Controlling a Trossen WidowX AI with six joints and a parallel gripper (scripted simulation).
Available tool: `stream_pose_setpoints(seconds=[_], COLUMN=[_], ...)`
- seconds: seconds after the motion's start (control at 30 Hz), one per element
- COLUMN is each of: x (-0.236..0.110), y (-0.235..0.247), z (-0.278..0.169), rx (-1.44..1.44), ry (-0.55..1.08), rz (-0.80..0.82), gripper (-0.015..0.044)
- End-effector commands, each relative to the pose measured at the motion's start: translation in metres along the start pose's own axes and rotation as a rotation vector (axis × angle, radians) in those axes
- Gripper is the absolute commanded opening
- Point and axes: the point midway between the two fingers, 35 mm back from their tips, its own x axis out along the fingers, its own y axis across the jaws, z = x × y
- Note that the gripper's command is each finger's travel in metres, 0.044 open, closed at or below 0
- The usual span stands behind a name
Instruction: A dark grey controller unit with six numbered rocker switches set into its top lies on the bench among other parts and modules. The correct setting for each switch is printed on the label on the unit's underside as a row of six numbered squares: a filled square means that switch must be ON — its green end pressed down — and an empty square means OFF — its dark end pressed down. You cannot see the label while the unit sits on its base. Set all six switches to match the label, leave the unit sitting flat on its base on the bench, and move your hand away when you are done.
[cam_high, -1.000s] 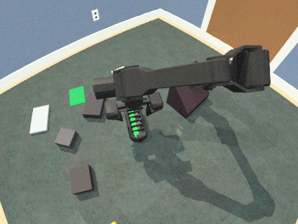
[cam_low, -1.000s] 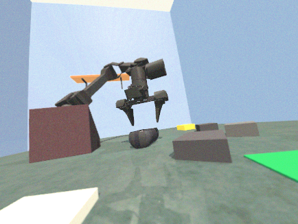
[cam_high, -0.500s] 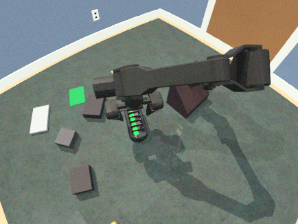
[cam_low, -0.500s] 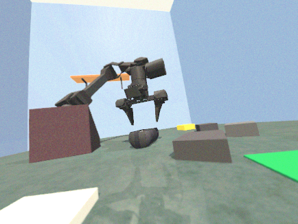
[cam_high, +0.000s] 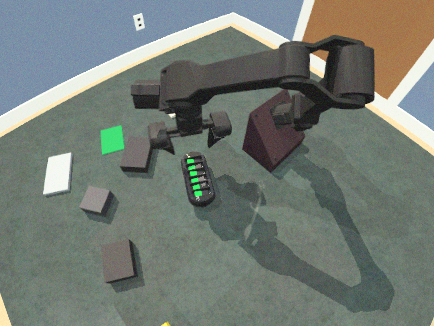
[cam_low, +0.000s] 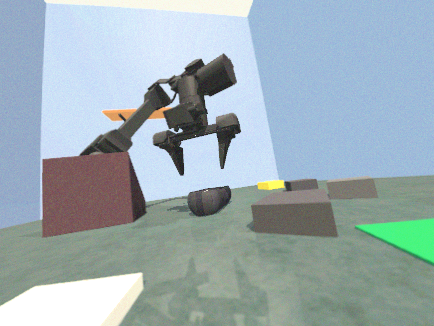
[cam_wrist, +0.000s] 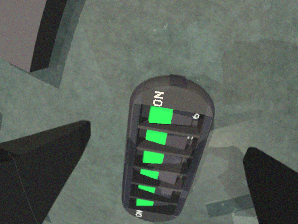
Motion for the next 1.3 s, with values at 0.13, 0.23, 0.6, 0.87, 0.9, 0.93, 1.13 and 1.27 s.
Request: stream_pose_setpoints(seconds=[0.13, 0.23, 0.6, 0.87, 0.9, 0.93, 1.13, 1.27], x=[0.014, 0.019, 0.036, 0.048, 0.05, 0.052, 0.055, 0.055], y=[-0.001, -0.001, -0.001, -0.002, -0.002, -0.002, -0.002, -0.002], z=[0.001, 0.001, 0.001, 0.0, 0.0, 0.0, 0.0, 0.0], rx=[0.003, 0.002, 0.001, 0.002, 0.002, 0.003, 0.003, 0.003], ry=[0.001, 0.001, 0.002, 0.003, 0.003, 0.004, 0.004, 0.004], rz=[-0.006, -0.007, -0.008, -0.007, -0.007, -0.007, -0.007, -0.007], gripper=[0.044, 0.044, 0.044, 0.044, 0.044, 0.044, 0.0387, 0.0322])
